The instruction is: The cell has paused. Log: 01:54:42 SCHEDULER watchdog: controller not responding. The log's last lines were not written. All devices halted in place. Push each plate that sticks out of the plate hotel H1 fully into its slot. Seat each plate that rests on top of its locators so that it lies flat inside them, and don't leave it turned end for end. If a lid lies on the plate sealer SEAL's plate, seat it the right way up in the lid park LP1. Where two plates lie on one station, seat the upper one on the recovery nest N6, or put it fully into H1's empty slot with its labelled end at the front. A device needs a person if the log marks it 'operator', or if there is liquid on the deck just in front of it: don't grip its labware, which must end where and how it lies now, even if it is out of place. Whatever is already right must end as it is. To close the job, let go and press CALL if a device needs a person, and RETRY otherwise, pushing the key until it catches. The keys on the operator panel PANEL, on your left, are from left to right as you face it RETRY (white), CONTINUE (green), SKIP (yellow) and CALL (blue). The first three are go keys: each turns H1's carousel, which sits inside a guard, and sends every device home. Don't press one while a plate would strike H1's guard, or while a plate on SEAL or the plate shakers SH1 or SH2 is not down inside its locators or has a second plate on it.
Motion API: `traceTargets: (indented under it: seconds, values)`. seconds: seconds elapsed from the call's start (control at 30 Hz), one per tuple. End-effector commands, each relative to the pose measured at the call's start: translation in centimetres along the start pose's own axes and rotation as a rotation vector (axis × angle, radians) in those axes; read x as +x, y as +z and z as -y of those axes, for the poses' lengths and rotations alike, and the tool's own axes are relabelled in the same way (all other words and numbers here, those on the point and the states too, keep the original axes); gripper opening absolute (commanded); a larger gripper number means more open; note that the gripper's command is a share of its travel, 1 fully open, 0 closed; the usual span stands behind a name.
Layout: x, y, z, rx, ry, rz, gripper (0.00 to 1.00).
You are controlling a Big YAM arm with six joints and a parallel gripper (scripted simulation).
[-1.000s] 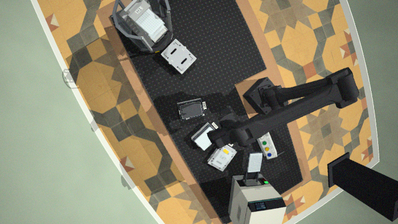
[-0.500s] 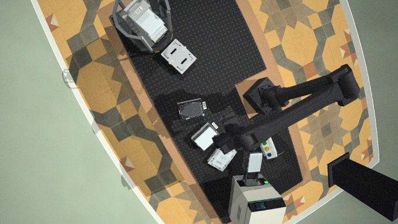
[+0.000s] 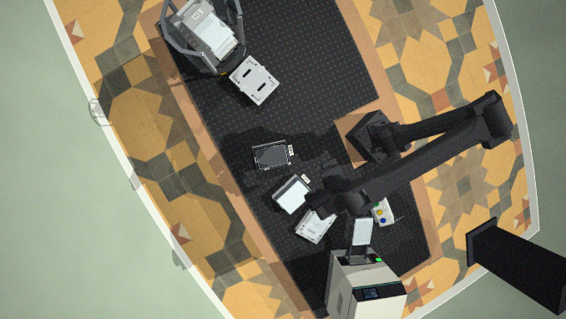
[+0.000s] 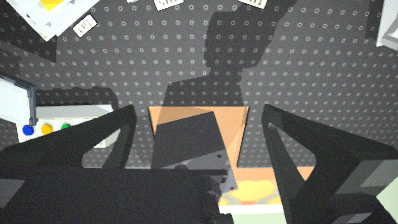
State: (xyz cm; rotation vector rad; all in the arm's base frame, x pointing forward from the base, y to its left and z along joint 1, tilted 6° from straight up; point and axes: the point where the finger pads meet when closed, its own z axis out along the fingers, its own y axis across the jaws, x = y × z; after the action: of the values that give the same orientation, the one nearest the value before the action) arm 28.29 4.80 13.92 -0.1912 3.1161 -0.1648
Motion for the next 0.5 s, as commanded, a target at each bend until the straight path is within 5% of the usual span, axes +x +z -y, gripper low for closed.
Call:
traceTargets:
  seconds: [0.0, 0.47]
  values:
    - [-2.5, -4.2, -0.3, -0.01, 0.01, 0.089, 1.0]
    - [-2.2, -7.6, -0.3, -0.01, 0.01, 0.084, 1.0]
